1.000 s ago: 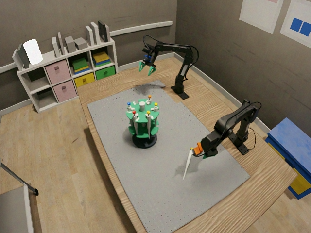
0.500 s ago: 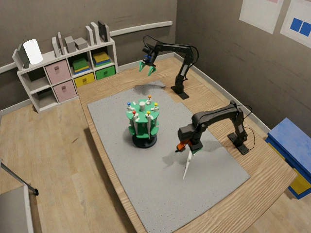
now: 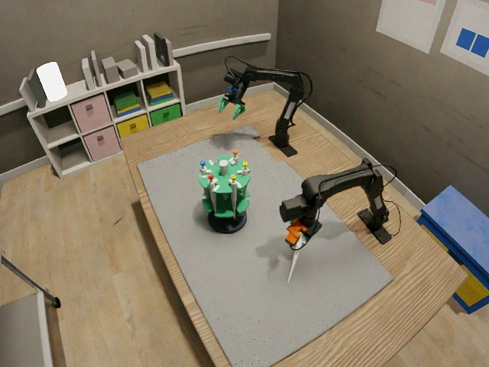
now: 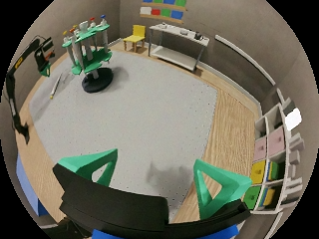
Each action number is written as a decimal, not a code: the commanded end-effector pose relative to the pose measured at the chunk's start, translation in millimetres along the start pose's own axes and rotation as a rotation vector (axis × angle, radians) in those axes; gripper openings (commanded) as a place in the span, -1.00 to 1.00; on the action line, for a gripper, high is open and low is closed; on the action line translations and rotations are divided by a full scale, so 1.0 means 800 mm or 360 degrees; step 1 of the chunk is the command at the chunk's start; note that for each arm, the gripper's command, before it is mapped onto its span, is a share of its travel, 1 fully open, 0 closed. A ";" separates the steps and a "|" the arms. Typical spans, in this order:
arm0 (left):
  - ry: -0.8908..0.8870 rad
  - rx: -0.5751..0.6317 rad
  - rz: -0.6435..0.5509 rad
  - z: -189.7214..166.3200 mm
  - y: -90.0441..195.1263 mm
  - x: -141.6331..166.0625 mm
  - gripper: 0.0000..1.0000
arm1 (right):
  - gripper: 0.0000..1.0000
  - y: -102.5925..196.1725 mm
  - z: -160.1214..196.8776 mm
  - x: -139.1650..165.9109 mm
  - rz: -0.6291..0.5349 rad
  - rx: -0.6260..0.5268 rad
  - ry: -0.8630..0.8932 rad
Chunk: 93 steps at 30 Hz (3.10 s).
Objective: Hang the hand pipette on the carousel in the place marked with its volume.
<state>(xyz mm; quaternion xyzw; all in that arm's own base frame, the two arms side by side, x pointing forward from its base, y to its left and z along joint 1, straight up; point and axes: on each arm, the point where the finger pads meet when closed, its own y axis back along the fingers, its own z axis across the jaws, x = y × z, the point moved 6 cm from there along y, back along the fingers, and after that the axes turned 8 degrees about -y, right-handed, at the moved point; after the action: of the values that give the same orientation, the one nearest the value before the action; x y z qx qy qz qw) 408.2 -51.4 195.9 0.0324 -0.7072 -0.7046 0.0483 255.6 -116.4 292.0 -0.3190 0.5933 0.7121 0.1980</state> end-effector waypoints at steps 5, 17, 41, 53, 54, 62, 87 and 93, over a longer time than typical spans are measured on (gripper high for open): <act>0.0493 0.0005 -0.0079 -0.003 0.023 -0.002 0.09 | 1.00 0.001 -0.004 -0.005 -0.0036 -0.0009 0.0013; 0.0888 0.0018 -0.0084 -0.003 0.012 -0.001 0.09 | 1.00 0.001 -0.004 -0.005 -0.0036 -0.0009 0.0013; 0.0886 0.0013 -0.0075 -0.002 -0.063 -0.002 0.09 | 1.00 0.001 -0.004 -0.005 -0.0036 -0.0009 0.0013; 0.0885 0.0047 -0.0135 -0.005 -0.069 -0.013 0.09 | 1.00 0.001 -0.004 -0.005 -0.0036 -0.0009 0.0013; 0.0885 0.0047 -0.0135 -0.005 -0.069 -0.013 0.09 | 1.00 0.001 -0.004 -0.005 -0.0036 -0.0009 0.0013; 0.0885 0.0037 -0.0117 -0.004 -0.069 -0.010 0.09 | 1.00 0.001 -0.004 -0.005 -0.0036 -0.0009 0.0013; 0.0885 0.0037 -0.0117 -0.004 -0.069 -0.010 0.09 | 1.00 0.001 -0.004 -0.005 -0.0036 -0.0009 0.0013; 0.0885 0.0037 -0.0117 -0.004 -0.069 -0.010 0.09 | 1.00 0.001 -0.004 -0.005 -0.0036 -0.0009 0.0013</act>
<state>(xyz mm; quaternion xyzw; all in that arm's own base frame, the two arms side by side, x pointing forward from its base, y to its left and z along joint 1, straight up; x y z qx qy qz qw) 409.9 -51.4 119.3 0.2289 -0.6674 -0.6677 0.2374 255.6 -116.4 292.0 -0.3190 0.5933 0.7121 0.1980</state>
